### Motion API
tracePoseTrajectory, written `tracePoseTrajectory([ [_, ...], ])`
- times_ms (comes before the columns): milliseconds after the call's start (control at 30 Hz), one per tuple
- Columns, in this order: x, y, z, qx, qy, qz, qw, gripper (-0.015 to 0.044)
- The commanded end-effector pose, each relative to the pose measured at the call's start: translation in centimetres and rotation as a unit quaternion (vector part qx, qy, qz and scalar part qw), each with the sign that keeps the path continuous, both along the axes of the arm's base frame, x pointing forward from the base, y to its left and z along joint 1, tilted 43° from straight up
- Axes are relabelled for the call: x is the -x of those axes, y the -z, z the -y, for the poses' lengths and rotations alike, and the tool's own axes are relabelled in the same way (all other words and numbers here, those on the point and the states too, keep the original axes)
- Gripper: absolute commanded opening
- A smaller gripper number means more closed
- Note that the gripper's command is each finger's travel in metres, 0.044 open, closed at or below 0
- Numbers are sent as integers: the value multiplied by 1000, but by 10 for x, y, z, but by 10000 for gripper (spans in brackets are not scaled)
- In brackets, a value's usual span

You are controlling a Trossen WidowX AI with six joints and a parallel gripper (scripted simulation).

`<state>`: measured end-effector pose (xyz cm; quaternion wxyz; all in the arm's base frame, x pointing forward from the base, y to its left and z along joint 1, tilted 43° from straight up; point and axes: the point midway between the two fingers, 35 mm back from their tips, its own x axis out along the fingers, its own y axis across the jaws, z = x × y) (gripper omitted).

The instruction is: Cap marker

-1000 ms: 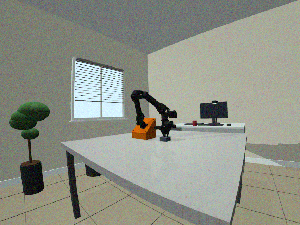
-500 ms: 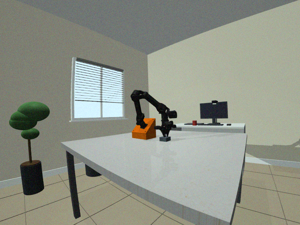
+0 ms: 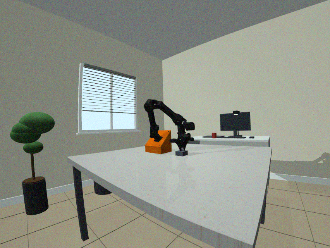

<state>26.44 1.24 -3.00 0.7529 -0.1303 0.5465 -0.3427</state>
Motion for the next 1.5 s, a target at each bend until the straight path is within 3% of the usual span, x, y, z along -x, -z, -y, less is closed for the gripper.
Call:
tracePoseTrajectory([
  [0,1,1,0,-1,2,-2,1000,184],
  [333,1,1,0,-1,2,-2,1000,440],
  [533,9,-51,-52,-10,-4,-1,1000,440],
  [667,10,-54,-54,-10,-4,-1,1000,440],
  [900,23,-70,-64,34,-175,-173,969,256],
  [1233,24,-71,-64,36,-180,-179,967,0],
  [1467,24,-71,-64,36,-180,-179,967,0],
])
